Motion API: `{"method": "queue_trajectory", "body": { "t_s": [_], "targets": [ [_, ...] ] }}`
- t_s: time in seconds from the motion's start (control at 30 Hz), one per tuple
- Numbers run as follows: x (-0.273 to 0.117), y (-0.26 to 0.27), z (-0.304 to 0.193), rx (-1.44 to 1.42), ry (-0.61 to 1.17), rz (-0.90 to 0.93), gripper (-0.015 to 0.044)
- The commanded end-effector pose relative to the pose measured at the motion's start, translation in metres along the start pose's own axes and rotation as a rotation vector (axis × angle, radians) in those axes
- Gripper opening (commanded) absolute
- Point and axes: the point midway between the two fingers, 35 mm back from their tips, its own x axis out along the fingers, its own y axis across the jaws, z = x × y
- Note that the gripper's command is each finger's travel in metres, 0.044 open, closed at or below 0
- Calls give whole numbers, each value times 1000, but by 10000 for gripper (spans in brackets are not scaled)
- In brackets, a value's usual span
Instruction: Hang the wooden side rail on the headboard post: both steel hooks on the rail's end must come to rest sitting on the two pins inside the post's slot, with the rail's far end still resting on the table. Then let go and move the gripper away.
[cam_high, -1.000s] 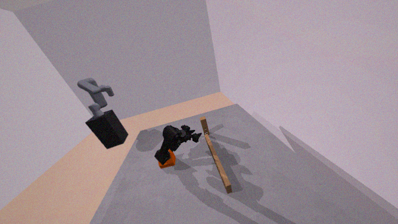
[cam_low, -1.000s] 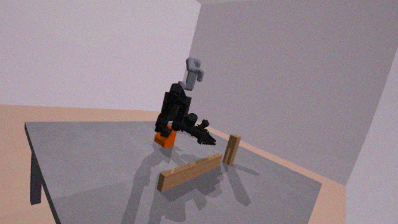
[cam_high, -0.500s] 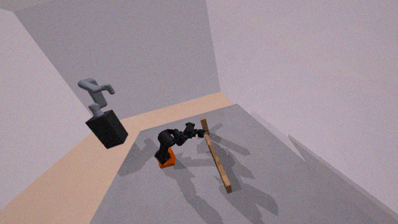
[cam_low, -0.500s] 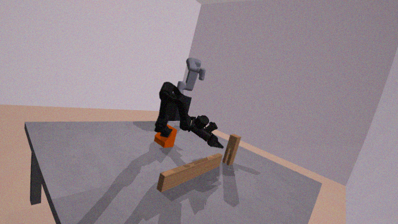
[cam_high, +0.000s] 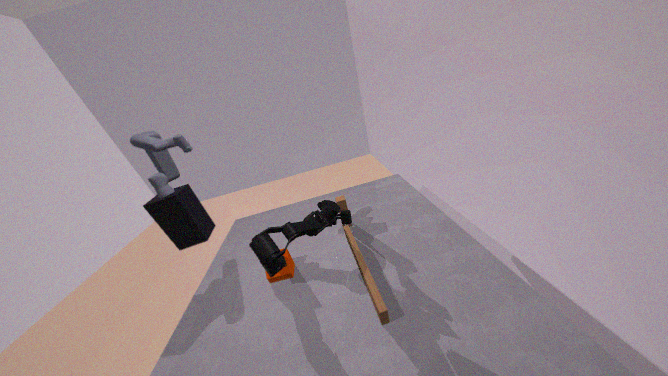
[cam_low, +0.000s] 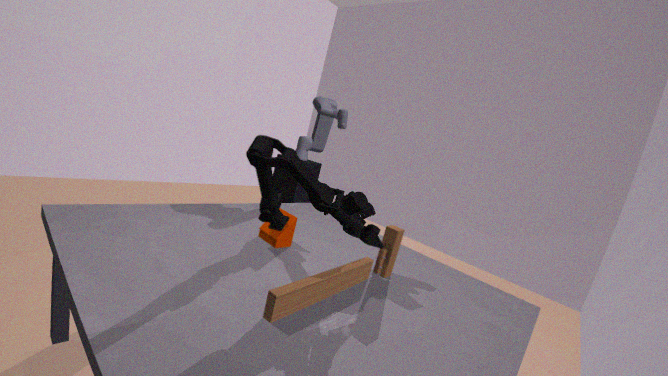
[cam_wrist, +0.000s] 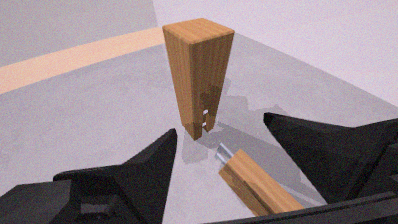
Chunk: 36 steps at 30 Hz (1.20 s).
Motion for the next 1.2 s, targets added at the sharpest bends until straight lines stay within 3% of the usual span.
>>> {"method": "queue_trajectory", "body": {
  "t_s": [0.0, 0.8, 1.17],
  "targets": [
    [-29, -22, 6, -49, 17, 100, 440],
    [-29, -22, 6, -42, 21, 105, 440],
    [-22, -27, 1, 504, 248, 126, 440]
  ]
}}
